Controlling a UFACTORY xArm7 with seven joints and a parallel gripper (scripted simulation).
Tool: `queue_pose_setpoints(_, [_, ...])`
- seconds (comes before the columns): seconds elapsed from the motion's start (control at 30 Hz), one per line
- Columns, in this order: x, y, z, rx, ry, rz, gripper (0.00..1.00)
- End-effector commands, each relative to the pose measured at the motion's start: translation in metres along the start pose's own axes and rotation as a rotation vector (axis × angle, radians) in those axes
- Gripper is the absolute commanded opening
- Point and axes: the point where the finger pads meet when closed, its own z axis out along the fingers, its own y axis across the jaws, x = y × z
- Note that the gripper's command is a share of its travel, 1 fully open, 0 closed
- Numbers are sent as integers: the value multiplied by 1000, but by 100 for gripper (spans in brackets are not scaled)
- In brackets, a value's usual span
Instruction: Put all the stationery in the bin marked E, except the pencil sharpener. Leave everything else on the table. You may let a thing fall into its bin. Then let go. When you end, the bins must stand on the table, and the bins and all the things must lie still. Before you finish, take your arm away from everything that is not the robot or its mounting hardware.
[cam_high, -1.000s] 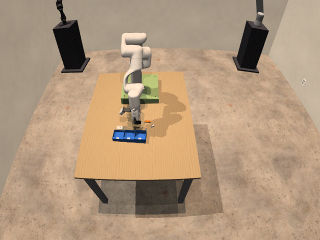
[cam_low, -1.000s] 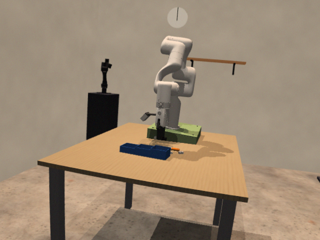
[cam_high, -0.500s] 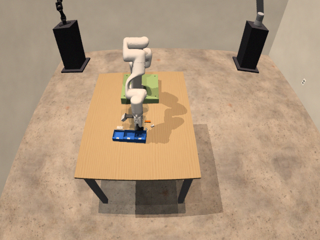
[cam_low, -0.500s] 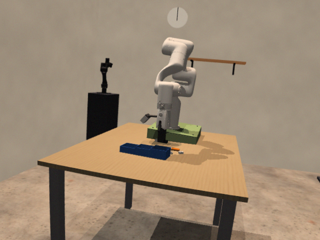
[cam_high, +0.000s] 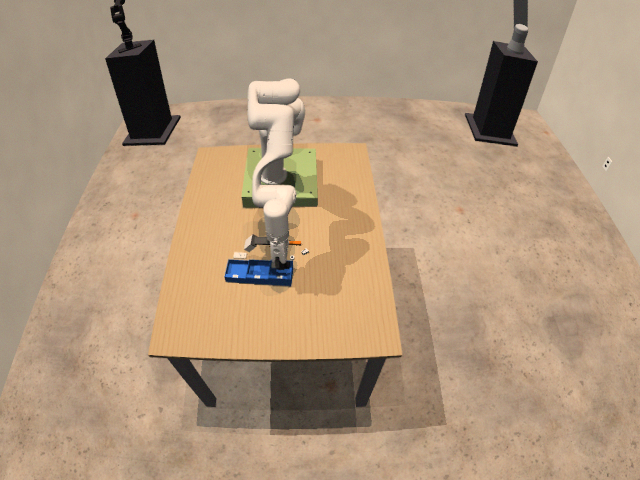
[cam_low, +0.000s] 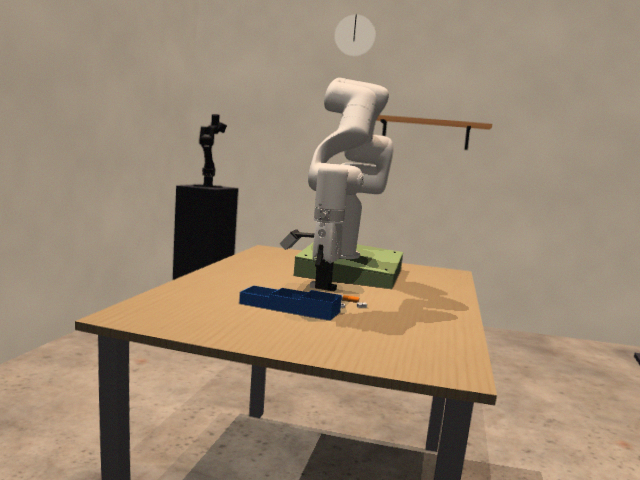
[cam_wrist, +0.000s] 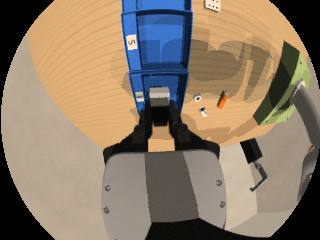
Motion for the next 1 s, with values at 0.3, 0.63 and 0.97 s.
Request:
queue_pose_setpoints(0.3, [2, 6, -2, 4, -1, 0, 0])
queue_pose_setpoints(0.63, [2, 6, -2, 4, -1, 0, 0])
queue_pose_setpoints(0.97, [2, 6, 4, 4, -1, 0, 0])
